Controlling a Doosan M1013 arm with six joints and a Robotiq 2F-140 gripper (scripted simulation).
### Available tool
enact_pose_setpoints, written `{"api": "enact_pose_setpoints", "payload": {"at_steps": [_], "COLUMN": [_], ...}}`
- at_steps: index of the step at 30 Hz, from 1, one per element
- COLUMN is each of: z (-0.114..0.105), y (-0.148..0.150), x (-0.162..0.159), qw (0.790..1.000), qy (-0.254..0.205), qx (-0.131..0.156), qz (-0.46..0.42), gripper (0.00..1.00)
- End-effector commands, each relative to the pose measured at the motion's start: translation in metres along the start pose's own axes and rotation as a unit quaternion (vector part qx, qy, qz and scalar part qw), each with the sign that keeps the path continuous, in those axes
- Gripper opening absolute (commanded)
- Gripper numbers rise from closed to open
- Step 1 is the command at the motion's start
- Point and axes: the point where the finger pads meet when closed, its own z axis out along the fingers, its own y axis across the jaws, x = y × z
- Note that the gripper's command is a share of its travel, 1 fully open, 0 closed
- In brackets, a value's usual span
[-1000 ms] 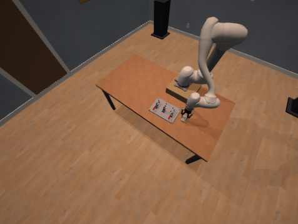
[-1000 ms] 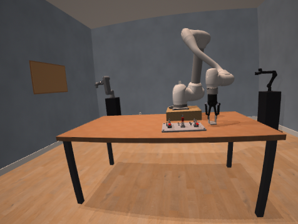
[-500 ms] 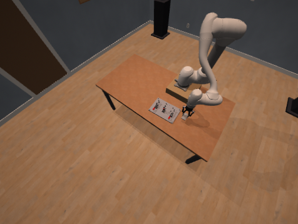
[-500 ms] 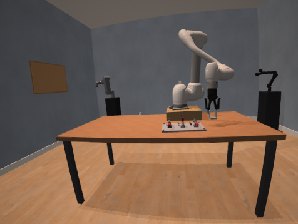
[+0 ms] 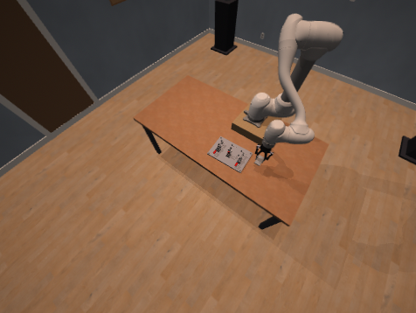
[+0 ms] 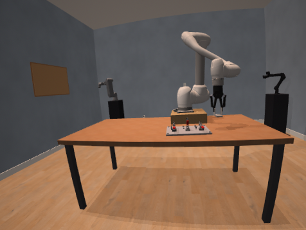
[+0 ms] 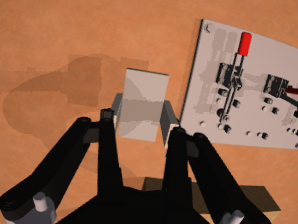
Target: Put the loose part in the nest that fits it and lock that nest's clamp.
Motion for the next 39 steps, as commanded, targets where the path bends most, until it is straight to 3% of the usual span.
{"api": "enact_pose_setpoints", "payload": {"at_steps": [1,39], "z": [-0.006,-0.0073], "y": [0.0,0.0], "x": [0.0,-0.0006], "qw": [1.0,1.0], "qy": [0.0,0.0], "qx": [0.0,0.0], "qz": [0.0,-0.011], "gripper": [0.1,0.1]}}
